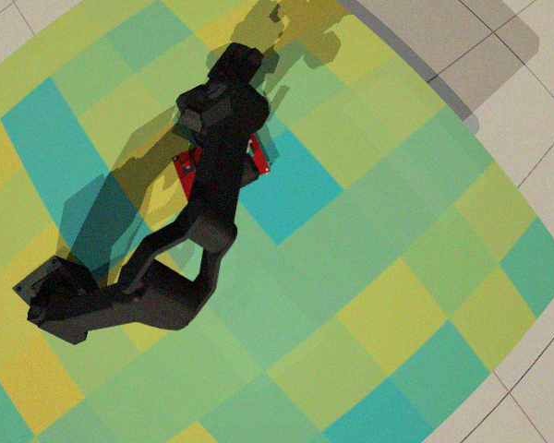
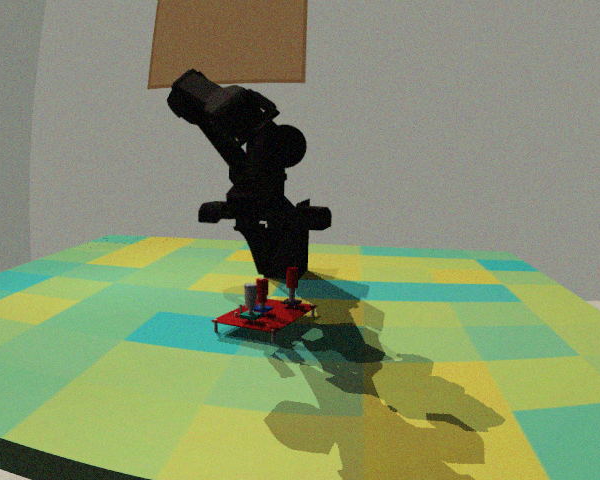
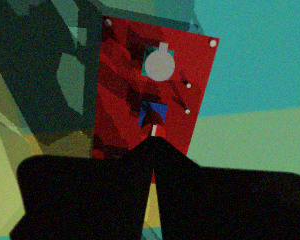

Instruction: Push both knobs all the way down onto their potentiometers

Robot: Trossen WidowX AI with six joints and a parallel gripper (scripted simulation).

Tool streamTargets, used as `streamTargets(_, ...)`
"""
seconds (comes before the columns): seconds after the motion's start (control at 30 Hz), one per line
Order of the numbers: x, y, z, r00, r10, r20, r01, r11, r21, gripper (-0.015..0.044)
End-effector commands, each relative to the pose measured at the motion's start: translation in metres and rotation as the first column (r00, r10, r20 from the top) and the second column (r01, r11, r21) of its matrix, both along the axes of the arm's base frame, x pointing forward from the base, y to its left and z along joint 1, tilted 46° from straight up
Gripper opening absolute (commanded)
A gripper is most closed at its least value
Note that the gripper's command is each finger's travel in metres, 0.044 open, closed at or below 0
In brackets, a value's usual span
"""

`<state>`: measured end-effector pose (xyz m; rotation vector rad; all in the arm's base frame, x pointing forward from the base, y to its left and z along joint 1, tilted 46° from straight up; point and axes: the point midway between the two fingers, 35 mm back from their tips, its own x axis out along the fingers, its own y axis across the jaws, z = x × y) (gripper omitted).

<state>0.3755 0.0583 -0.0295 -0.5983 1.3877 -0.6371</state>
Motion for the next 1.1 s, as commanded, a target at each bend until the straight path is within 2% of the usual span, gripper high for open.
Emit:
streamTargets(0.0, 0.001, 0.006, 0.005, 1.0, 0.001, 0.008, -0.001, 1.0, 0.007, 0.0)
streamTargets(0.27, 0.0, 0.001, 0.001, 1.0, 0.001, 0.001, -0.001, 1.0, 0.0, 0.021)
streamTargets(0.47, 0.003, 0.019, 0.005, 0.997, -0.027, 0.067, 0.022, 0.997, 0.08, 0.0053)
streamTargets(0.53, 0.004, 0.021, 0.006, 0.999, -0.004, 0.049, 0.0, 0.997, 0.081, 0.0)
streamTargets(0.8, 0.008, 0.022, 0.008, 0.973, 0.19, -0.132, -0.183, 0.981, 0.063, 0.0)
streamTargets(1.07, 0.012, 0.023, 0.01, 0.875, 0.369, -0.312, -0.362, 0.928, 0.083, 0.0)
